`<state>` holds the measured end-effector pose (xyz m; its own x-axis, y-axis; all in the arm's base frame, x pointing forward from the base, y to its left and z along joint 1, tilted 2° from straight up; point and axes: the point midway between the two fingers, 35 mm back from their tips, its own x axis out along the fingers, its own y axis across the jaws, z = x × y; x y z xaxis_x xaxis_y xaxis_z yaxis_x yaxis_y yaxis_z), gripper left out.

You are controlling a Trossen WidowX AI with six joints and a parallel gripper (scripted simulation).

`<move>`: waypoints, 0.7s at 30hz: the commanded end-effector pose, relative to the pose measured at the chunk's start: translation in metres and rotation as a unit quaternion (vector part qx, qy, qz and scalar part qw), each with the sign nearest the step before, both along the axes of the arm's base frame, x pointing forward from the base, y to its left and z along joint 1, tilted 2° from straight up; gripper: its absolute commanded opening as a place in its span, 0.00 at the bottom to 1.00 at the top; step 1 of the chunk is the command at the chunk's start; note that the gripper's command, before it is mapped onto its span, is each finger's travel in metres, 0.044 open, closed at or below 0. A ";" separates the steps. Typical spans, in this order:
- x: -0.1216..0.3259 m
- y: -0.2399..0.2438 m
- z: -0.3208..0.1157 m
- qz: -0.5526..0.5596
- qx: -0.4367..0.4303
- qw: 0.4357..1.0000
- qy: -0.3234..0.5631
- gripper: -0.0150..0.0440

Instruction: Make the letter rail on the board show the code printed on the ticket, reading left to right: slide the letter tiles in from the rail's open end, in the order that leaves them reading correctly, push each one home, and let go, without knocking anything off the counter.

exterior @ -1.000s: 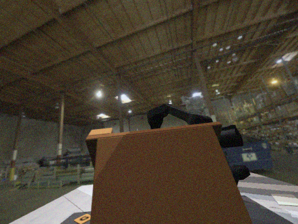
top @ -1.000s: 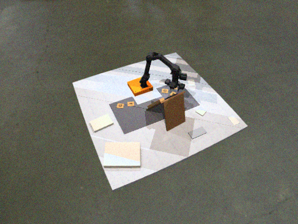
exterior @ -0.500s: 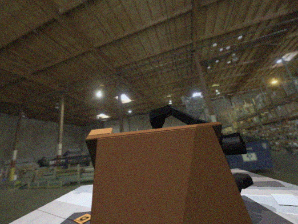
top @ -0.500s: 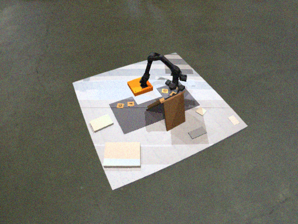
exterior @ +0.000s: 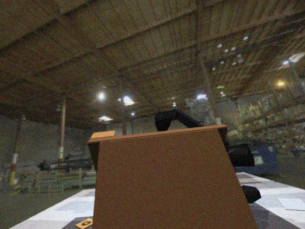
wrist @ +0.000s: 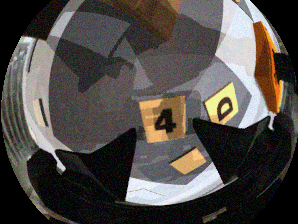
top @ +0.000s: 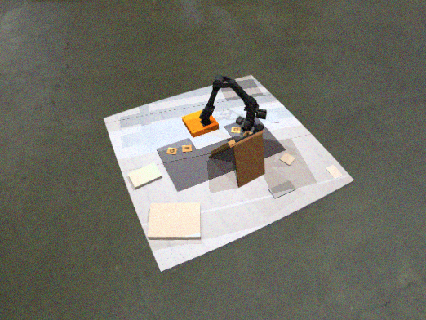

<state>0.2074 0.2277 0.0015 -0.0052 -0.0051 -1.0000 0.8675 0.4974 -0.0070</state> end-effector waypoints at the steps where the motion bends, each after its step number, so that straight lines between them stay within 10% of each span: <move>1: -0.001 -0.002 -0.007 -0.002 -0.003 1.000 0.000 0.83; 21: -0.001 -0.002 -0.015 -0.002 -0.003 1.000 0.000 0.71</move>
<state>0.2059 0.2261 -0.0128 -0.0091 -0.0093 -0.9999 0.8675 0.4973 -0.0125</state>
